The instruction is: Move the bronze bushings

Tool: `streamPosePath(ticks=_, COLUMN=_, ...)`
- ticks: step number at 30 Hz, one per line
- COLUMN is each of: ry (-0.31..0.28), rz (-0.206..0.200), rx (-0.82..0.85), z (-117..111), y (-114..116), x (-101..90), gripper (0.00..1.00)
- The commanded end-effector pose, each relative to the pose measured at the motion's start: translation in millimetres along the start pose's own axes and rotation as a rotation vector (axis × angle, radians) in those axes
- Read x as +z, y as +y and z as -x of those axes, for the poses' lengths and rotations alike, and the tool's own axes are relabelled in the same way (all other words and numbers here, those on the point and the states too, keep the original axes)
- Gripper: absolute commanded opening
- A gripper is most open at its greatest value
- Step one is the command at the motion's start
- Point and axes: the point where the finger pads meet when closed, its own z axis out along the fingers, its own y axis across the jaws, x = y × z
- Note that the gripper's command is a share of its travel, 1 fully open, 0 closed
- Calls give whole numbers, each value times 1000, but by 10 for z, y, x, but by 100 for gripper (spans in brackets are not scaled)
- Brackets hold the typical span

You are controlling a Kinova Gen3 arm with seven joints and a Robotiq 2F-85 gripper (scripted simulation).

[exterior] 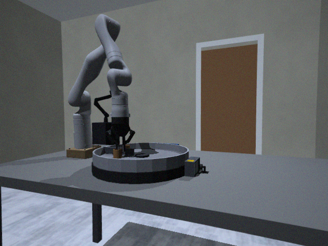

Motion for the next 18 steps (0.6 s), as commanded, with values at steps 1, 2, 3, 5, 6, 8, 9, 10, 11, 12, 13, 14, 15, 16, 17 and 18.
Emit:
streamPosePath(ticks=1, ry=-1, rz=1, rx=0, z=3, y=3, x=-5, gripper=14)
streamPosePath(ticks=2, ry=-1, rz=1, rx=0, z=3, y=3, x=-5, gripper=14)
streamPosePath(ticks=3, ry=-1, rz=1, rx=0, z=3, y=3, x=-6, gripper=14)
streamPosePath(ticks=5, ry=-1, rz=1, rx=0, z=3, y=3, x=-22, gripper=14)
streamPosePath(ticks=6, ry=-1, rz=1, rx=0, z=3, y=3, x=-41, gripper=14)
streamPosePath(ticks=8, ry=-1, rz=1, rx=0, z=3, y=3, x=-103, gripper=14)
streamPosePath(ticks=9, ry=-1, rz=1, rx=0, z=3, y=3, x=-144, gripper=14)
streamPosePath(ticks=10, ry=-1, rz=1, rx=0, z=3, y=3, x=-144, gripper=14)
streamPosePath(ticks=11, ry=-1, rz=1, rx=0, z=3, y=3, x=-144, gripper=14)
streamPosePath(ticks=12, ry=-1, rz=1, rx=0, z=3, y=3, x=-190, gripper=14)
streamPosePath(ticks=13, ry=-1, rz=1, rx=0, z=3, y=3, x=-237, gripper=14)
streamPosePath(ticks=14, ry=-1, rz=1, rx=0, z=3, y=3, x=-284, gripper=14)
streamPosePath(ticks=15, ry=-1, rz=1, rx=0, z=3, y=3, x=-329, gripper=14)
streamPosePath(ticks=16, ry=-1, rz=1, rx=0, z=3, y=3, x=-369, gripper=14)
streamPosePath(ticks=17, ry=-1, rz=1, rx=0, z=3, y=3, x=-403, gripper=14)
streamPosePath(ticks=18, ry=-1, rz=1, rx=0, z=3, y=3, x=-429, gripper=14)
